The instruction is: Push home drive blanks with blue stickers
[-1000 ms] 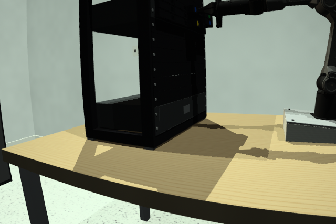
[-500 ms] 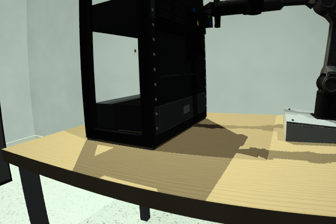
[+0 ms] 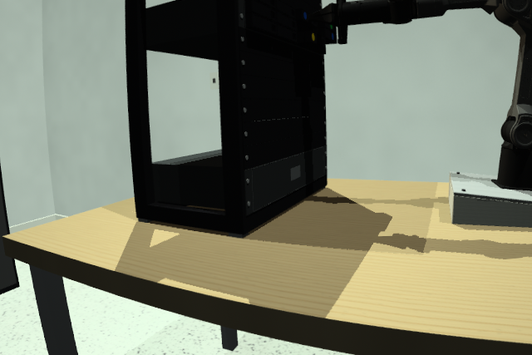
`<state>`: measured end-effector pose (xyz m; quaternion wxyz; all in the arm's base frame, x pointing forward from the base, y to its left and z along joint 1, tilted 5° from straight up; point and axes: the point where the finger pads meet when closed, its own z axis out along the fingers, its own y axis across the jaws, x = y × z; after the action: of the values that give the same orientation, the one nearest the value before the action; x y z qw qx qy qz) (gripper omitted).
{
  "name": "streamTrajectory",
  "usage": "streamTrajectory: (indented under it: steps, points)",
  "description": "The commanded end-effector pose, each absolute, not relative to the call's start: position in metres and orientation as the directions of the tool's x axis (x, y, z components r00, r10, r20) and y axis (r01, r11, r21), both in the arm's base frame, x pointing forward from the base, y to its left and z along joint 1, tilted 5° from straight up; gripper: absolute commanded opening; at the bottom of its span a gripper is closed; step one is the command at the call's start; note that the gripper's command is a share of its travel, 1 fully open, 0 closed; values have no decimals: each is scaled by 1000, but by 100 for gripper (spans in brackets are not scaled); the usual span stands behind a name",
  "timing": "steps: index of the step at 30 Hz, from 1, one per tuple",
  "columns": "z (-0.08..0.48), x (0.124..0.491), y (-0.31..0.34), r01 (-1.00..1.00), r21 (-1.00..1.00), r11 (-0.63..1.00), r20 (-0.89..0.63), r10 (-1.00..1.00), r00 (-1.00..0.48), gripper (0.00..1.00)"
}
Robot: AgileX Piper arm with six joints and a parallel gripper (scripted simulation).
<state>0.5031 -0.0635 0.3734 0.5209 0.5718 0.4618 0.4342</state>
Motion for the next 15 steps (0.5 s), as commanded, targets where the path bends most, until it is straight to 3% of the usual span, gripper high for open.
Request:
streamTrajectory:
  steps: [1, 15]
  points:
    - [373, 506, -64, 76, 997, -30, 15, 980, 197, 0]
    - [373, 507, -64, 76, 997, -30, 15, 980, 197, 0]
